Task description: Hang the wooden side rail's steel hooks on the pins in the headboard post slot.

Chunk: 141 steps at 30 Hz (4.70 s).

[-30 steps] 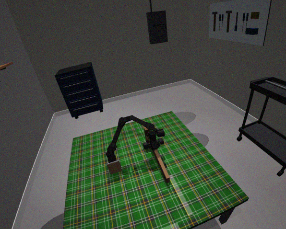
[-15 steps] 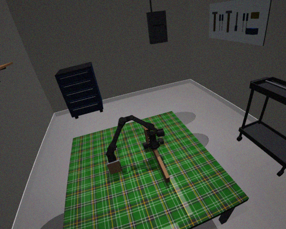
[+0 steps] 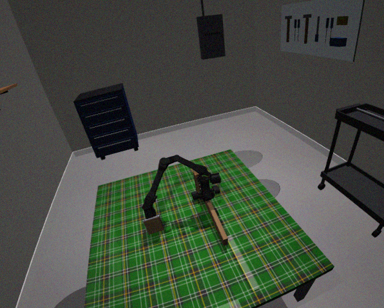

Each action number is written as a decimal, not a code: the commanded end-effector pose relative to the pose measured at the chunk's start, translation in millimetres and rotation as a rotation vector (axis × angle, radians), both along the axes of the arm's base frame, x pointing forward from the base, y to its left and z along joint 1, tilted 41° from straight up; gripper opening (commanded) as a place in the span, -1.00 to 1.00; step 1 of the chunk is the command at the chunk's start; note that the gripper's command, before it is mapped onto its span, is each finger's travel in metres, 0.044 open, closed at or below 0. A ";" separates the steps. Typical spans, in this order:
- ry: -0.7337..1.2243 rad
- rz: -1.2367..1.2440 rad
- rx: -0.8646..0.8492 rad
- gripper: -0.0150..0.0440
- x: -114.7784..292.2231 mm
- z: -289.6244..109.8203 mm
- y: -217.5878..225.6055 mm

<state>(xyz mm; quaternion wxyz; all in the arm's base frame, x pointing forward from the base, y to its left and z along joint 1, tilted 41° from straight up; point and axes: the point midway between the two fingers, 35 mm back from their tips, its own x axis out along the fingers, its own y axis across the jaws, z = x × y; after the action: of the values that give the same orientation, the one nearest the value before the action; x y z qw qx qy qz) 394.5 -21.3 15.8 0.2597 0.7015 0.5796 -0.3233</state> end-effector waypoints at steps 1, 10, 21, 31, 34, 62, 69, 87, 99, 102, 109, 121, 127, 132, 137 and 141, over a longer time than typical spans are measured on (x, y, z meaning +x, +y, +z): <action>-0.004 -0.008 -0.006 -0.49 0.7 3.7 -2.2; -0.004 -0.008 -0.006 -0.49 0.3 3.7 -0.8; -0.004 -0.008 -0.006 -0.49 1.7 3.7 0.7; -0.004 -0.008 -0.006 -0.49 0.8 4.7 1.5; -0.004 -0.008 -0.006 -0.49 0.9 5.2 1.5; -0.004 -0.008 -0.006 -0.49 1.5 7.6 3.6; -0.004 -0.008 -0.006 -0.49 2.0 7.9 4.2; -0.004 -0.008 -0.005 -0.49 2.3 9.4 5.5; -0.004 -0.008 -0.005 -0.49 2.4 9.9 6.9; -0.004 -0.008 -0.005 -0.49 2.8 9.9 7.3; -0.004 -0.008 -0.005 -0.49 3.1 10.3 7.9; -0.004 -0.008 -0.005 -0.49 2.4 11.5 8.7; -0.004 -0.008 -0.005 -0.49 2.8 12.2 8.9; -0.004 -0.008 -0.005 -0.49 3.2 12.8 9.0; -0.004 -0.008 -0.005 -0.49 3.3 13.3 9.3; -0.004 -0.008 -0.005 -0.49 3.1 13.7 9.6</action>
<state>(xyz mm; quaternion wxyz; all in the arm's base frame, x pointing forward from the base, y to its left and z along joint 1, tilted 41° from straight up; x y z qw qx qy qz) 396.5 -9.8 25.7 0.2601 0.7012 0.5794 -0.3240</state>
